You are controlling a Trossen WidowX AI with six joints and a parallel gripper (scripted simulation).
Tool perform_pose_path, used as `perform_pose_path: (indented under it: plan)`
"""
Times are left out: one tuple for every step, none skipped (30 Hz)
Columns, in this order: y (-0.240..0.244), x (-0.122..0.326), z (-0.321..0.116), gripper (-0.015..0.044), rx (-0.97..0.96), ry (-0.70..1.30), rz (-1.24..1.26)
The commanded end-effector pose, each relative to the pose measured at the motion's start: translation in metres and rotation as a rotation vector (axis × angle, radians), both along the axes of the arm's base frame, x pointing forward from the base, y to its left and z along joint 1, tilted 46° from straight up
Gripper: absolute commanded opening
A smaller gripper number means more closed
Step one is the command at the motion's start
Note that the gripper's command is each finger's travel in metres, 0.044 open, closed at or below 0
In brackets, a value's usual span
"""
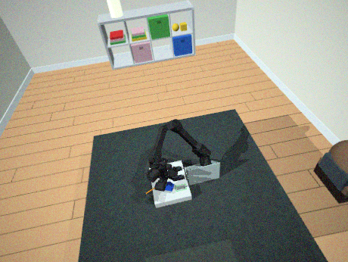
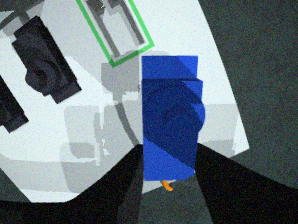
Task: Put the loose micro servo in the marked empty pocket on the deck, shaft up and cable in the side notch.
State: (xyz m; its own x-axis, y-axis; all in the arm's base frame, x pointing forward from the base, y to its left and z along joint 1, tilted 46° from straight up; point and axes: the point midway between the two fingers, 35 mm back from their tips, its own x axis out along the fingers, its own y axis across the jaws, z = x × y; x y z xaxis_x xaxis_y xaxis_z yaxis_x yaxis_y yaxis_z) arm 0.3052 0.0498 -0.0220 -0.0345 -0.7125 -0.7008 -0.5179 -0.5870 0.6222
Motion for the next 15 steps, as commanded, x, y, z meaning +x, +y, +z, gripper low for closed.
perform_pose_path:
  plan:
    - [0.0011, -0.0003, -0.0007, 0.0, -0.001, -0.103, -0.105]
    - [0.0011, -0.0004, -0.0007, 0.0, -0.002, -0.128, -0.13]
    - [0.0011, -0.0003, -0.0007, 0.0, -0.003, -0.153, -0.154]
    - [0.0011, -0.0003, -0.0007, 0.0, -0.004, -0.177, -0.178]
    - [0.0011, -0.0003, -0.0007, 0.0, -0.006, -0.202, -0.202]
    - [0.0011, -0.0003, -0.0007, 0.0, -0.007, -0.226, -0.227]
    - [0.0011, -0.0003, -0.0007, 0.0, -0.008, -0.251, -0.251]
    - [0.0012, -0.0003, -0.0007, 0.0, -0.009, -0.275, -0.275]
    - [0.0012, -0.0003, -0.0007, 0.0, -0.011, -0.3, -0.299]
    - [0.0012, -0.0003, -0.0007, 0.0, -0.012, -0.324, -0.324]
    - [0.0012, -0.0003, -0.0007, 0.0, -0.013, -0.349, -0.348]
    - [0.0012, -0.0003, -0.0007, 0.0, -0.014, -0.373, -0.372]
    - [0.0012, -0.0003, -0.0007, 0.0, -0.016, -0.398, -0.396]
    - [0.0012, -0.0003, -0.0007, 0.0, -0.017, -0.423, -0.421]
    - [0.0012, -0.0003, -0.0007, 0.0, -0.018, -0.447, -0.445]
